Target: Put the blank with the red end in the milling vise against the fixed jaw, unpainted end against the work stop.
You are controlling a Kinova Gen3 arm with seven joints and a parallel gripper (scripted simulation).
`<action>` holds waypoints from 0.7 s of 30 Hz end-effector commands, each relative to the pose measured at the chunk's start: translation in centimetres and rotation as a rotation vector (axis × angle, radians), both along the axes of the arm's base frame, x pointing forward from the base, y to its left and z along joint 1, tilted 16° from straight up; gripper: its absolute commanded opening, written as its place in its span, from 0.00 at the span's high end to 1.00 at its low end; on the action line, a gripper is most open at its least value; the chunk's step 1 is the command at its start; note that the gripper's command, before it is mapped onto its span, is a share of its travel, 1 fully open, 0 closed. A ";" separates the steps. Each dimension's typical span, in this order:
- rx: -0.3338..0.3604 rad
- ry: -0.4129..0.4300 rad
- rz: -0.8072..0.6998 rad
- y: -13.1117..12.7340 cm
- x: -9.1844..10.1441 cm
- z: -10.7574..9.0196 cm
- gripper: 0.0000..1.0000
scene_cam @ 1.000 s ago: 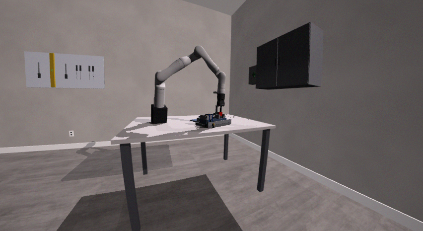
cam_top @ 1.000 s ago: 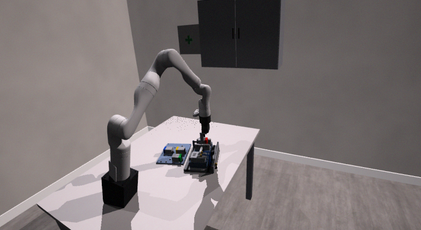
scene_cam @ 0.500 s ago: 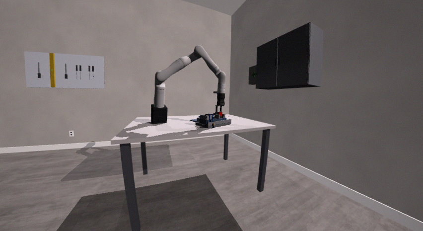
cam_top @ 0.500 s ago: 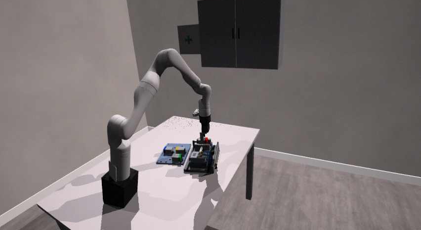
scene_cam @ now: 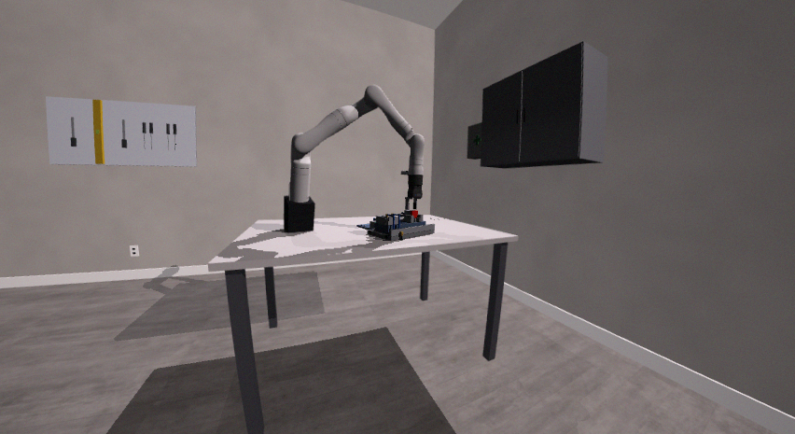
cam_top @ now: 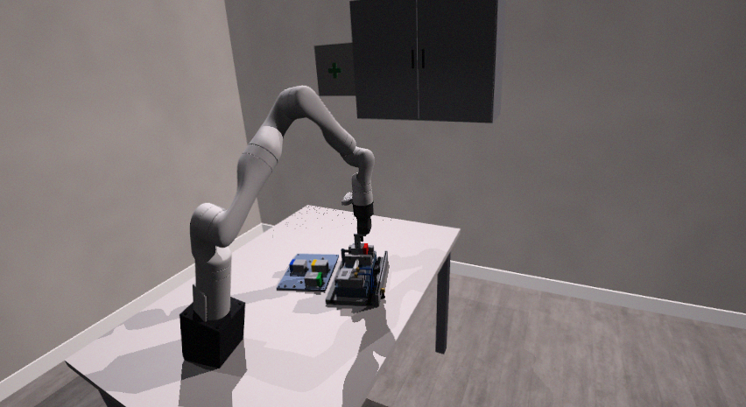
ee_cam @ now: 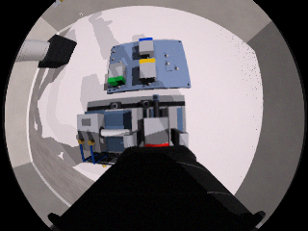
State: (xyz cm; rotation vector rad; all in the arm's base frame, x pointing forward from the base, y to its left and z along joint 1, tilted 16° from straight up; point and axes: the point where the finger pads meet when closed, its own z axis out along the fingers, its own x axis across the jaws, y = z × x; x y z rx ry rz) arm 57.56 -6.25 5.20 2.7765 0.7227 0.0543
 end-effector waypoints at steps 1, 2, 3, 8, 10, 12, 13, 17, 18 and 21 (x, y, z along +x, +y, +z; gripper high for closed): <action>0.001 -0.003 0.001 0.1 0.1 0.2 0.00; 0.001 -0.003 0.001 0.1 0.1 0.2 0.00; 0.001 -0.003 0.001 0.1 0.1 0.3 0.00; 0.001 -0.003 0.001 0.1 0.1 0.4 0.00; 0.000 -0.003 0.001 0.3 0.0 1.1 0.00; 0.001 -0.003 0.001 0.5 -0.1 1.9 0.00; 0.001 -0.003 0.001 0.6 -0.1 2.2 0.00; 0.001 -0.003 0.001 1.0 -0.3 3.8 0.00; 0.001 -0.003 0.001 1.1 -0.3 4.2 0.00; 0.001 -0.003 0.001 1.4 -0.5 5.3 0.00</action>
